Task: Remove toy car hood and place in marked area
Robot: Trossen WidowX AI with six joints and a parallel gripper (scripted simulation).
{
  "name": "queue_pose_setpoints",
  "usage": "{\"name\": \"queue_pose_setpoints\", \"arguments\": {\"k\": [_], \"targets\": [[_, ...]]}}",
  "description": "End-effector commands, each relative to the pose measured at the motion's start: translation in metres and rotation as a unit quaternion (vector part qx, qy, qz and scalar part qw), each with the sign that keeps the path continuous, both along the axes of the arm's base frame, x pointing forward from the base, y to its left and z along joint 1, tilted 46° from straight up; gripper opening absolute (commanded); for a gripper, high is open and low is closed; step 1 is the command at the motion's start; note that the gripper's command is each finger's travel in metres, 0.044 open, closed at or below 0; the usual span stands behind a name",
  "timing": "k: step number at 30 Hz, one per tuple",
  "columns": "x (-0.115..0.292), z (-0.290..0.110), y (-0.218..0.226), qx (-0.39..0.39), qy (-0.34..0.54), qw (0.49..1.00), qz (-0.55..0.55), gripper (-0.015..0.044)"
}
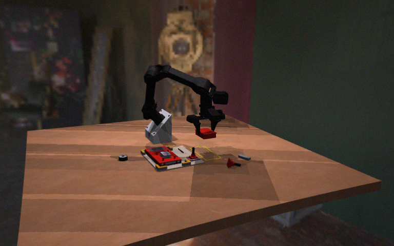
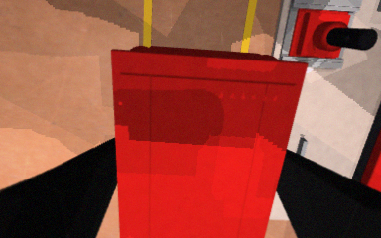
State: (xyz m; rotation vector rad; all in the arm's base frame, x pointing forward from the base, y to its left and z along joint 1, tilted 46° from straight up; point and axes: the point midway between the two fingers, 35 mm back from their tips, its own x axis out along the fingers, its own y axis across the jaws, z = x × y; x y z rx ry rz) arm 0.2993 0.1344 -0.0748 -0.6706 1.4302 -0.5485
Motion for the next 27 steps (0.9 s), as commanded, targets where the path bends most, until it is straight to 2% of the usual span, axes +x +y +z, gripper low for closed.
{"name": "queue_pose_setpoints", "arguments": {"k": [1,27], "targets": [[0.000,-0.003,-0.003,-0.002,0.002,1.000,0.001,0.0000],[0.002,-0.018,-0.018,-0.002,0.002,1.000,0.002,0.0000]]}}
